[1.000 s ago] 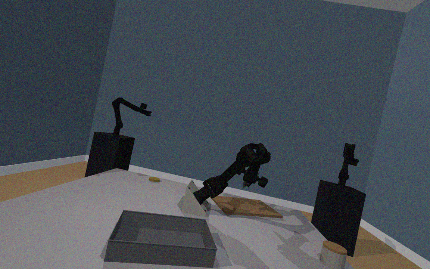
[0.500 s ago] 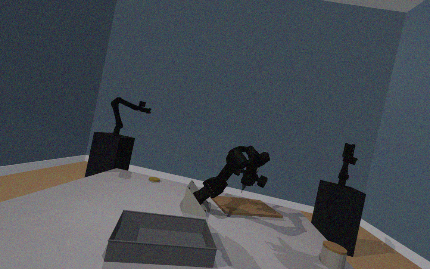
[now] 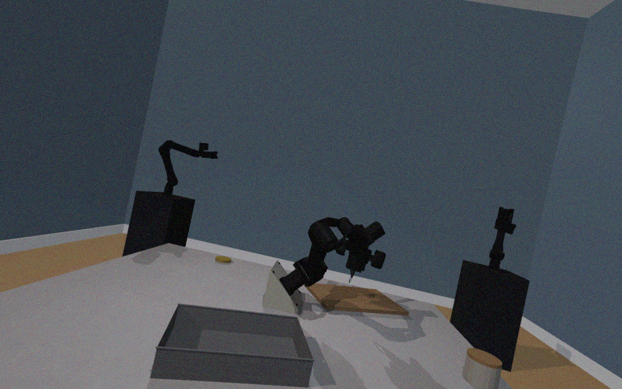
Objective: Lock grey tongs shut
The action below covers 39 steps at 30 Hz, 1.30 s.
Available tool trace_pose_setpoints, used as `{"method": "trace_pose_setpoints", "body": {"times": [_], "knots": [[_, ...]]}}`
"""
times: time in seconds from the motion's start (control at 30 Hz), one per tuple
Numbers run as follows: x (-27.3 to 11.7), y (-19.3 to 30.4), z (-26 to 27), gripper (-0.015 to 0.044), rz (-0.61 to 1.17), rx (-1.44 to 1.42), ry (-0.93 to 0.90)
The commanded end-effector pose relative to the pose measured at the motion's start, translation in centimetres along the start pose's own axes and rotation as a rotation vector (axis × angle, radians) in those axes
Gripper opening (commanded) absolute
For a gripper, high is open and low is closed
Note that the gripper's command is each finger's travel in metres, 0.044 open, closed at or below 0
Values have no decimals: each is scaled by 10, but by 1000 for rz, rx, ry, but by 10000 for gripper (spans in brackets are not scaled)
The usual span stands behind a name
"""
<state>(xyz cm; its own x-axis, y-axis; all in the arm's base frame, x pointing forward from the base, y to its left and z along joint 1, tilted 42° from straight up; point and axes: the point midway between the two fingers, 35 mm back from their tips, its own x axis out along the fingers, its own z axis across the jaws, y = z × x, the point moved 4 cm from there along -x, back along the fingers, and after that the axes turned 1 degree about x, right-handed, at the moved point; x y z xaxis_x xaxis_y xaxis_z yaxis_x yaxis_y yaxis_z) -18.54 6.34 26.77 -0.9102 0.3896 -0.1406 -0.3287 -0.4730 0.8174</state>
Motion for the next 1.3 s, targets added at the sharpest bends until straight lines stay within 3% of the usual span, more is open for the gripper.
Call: {"method": "trace_pose_setpoints", "body": {"times": [0.0,1.27], "knots": [[-7,0,-1,-150,94,-32,-30],[-10,-1,-2,-150,144,-50,-50]]}}
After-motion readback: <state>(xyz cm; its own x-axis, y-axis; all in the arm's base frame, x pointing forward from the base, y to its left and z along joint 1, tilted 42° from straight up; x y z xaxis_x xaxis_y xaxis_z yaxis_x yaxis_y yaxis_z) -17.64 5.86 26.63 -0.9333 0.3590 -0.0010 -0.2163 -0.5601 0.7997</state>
